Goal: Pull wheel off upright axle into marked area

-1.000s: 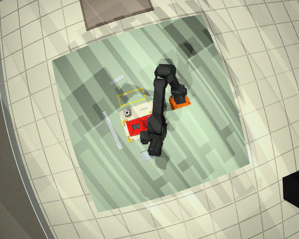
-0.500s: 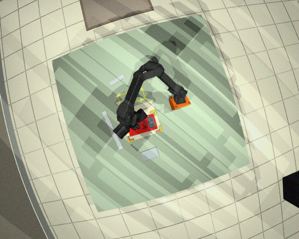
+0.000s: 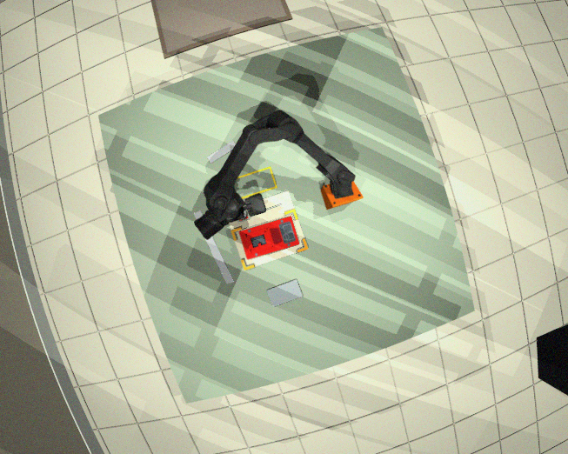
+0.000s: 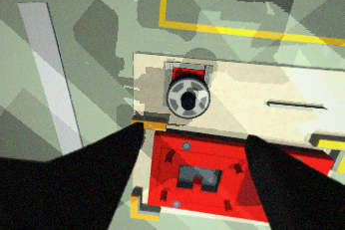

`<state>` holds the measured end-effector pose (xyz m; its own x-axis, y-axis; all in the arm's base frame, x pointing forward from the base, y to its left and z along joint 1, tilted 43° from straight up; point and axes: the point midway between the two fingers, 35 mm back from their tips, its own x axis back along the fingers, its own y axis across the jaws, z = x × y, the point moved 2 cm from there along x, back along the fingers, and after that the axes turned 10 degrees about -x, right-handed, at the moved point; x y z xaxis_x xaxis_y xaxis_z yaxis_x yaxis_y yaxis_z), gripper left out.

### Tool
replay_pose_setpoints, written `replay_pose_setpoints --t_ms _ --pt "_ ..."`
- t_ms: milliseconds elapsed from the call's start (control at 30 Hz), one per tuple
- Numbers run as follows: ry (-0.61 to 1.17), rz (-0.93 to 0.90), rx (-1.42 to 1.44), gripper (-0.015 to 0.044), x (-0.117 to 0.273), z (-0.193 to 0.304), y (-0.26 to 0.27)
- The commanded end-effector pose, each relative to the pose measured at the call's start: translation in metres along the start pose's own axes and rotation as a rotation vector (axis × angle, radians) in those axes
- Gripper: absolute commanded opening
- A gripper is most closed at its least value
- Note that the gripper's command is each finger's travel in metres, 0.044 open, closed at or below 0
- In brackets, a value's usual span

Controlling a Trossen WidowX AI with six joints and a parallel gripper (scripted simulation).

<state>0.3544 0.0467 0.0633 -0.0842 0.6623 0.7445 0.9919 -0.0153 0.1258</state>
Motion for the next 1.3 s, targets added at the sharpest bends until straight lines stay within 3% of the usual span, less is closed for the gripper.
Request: replay_pose_setpoints --t_ms 0,433,667,800,1067,1267 --pt "-0.005 -0.002 -0.012 0.0300 0.000 0.004 0.002" --pt "-0.007 -0.003 -0.013 0.0300 -0.068 0.002 0.003" --pt "-0.008 -0.003 -0.013 0.0300 -0.075 0.000 0.003" --pt "-0.005 0.004 -0.020 0.0195 -0.071 -0.001 0.003" --pt "-0.005 0.004 -0.020 0.0142 -0.071 -0.001 0.003" --pt "-0.005 0.003 -0.020 0.0000 -0.070 -0.001 0.003"
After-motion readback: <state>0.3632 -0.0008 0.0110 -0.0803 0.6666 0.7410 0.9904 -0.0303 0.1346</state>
